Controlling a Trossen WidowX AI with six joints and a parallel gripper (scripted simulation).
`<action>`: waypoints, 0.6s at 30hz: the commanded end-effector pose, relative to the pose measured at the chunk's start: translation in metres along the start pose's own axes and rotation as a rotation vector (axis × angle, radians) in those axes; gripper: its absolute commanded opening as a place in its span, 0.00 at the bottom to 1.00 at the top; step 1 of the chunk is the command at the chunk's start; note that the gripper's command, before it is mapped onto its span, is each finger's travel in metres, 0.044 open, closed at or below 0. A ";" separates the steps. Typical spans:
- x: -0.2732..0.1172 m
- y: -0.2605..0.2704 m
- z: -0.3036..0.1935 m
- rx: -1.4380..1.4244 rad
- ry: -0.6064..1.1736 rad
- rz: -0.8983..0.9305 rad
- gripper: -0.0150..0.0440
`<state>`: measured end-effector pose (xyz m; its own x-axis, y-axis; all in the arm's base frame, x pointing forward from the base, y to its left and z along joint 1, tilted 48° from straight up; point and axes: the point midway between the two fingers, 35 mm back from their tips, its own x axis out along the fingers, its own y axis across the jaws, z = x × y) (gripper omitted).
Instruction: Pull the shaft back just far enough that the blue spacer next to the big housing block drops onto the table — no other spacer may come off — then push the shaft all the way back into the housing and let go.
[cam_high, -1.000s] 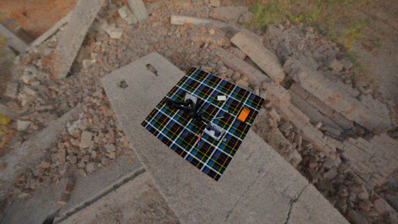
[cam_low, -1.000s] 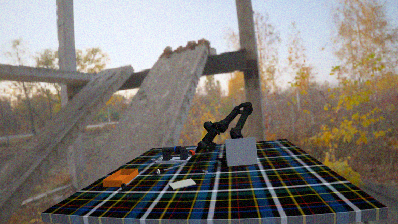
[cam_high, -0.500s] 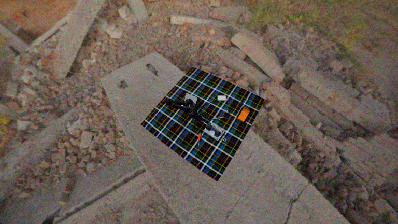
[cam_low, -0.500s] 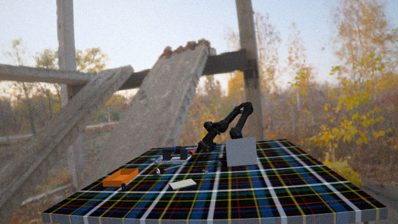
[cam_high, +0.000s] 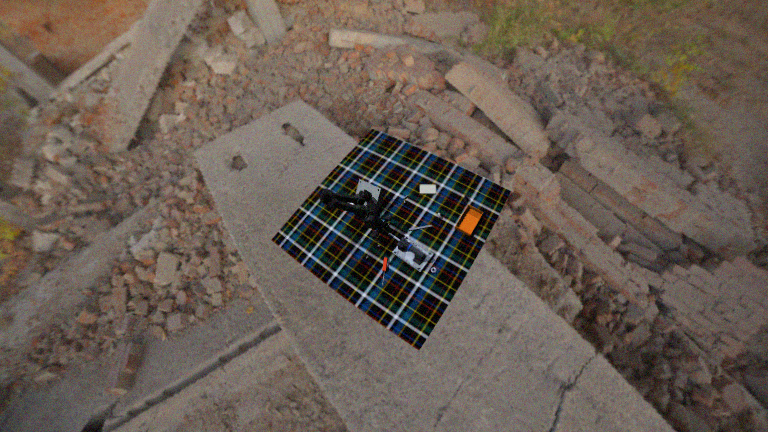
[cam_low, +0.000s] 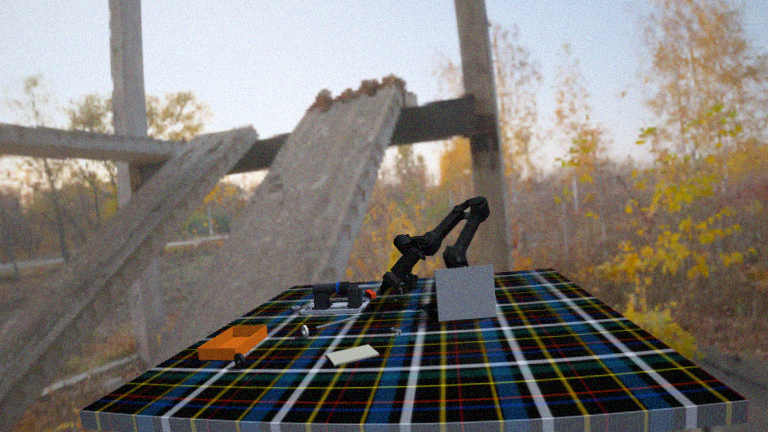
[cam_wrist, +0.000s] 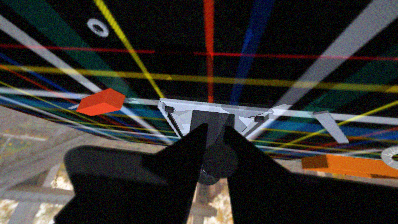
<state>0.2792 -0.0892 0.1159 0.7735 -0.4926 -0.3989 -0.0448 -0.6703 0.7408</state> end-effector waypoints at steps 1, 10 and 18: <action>-0.001 0.001 0.000 -0.002 0.001 0.003 0.25; -0.002 0.001 0.001 -0.002 0.001 0.003 0.25; -0.003 0.001 0.002 -0.002 0.001 0.003 0.25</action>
<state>0.2770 -0.0893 0.1156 0.7733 -0.4927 -0.3990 -0.0447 -0.6702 0.7408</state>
